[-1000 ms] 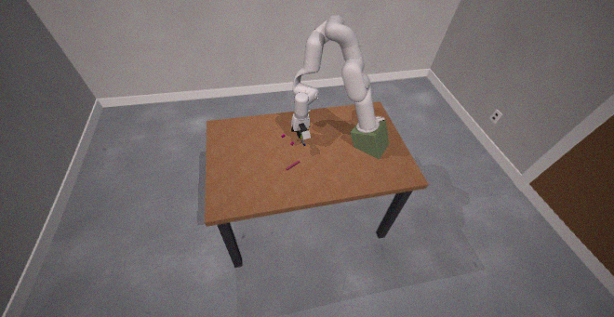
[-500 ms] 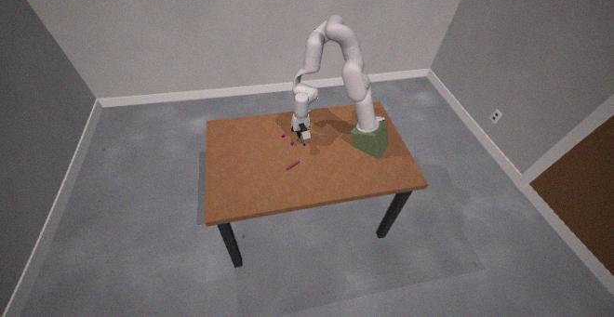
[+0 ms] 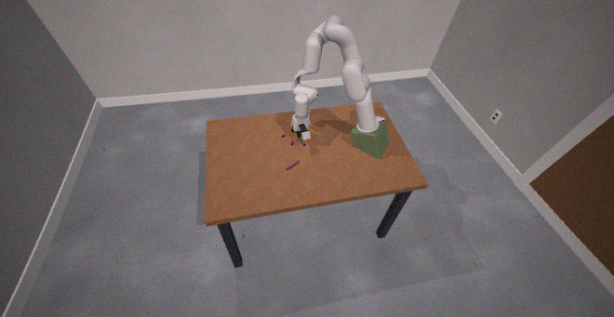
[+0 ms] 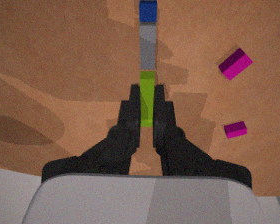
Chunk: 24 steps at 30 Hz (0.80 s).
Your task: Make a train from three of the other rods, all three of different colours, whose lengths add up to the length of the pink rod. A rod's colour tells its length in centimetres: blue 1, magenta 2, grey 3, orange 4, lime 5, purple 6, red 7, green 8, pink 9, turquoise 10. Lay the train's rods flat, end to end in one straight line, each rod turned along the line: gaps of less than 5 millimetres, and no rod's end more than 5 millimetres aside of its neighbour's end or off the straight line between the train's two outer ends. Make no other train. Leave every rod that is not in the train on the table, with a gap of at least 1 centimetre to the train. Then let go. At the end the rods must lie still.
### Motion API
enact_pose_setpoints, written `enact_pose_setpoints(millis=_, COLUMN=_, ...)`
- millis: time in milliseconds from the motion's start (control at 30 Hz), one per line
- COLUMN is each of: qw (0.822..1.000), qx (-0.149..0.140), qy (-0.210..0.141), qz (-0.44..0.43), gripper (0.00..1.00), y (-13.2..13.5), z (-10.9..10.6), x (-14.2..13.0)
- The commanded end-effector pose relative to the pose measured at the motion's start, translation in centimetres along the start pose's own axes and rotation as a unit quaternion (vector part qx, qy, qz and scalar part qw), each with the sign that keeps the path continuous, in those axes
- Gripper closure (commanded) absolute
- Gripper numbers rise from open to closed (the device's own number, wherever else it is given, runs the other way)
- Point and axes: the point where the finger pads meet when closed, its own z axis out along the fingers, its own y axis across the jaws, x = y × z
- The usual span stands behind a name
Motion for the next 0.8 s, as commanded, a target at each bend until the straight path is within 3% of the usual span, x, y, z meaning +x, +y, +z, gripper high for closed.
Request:
enact_pose_setpoints(millis=0, qw=1.000, qx=-0.002, qy=-0.001, qz=0.000, gripper=0.96, y=0.11, z=0.44, x=-0.03)
enact_pose_setpoints(millis=767, qw=1.000, qx=-0.002, qy=-0.001, qz=0.000, gripper=0.96, y=0.11, z=0.74, x=-0.03)
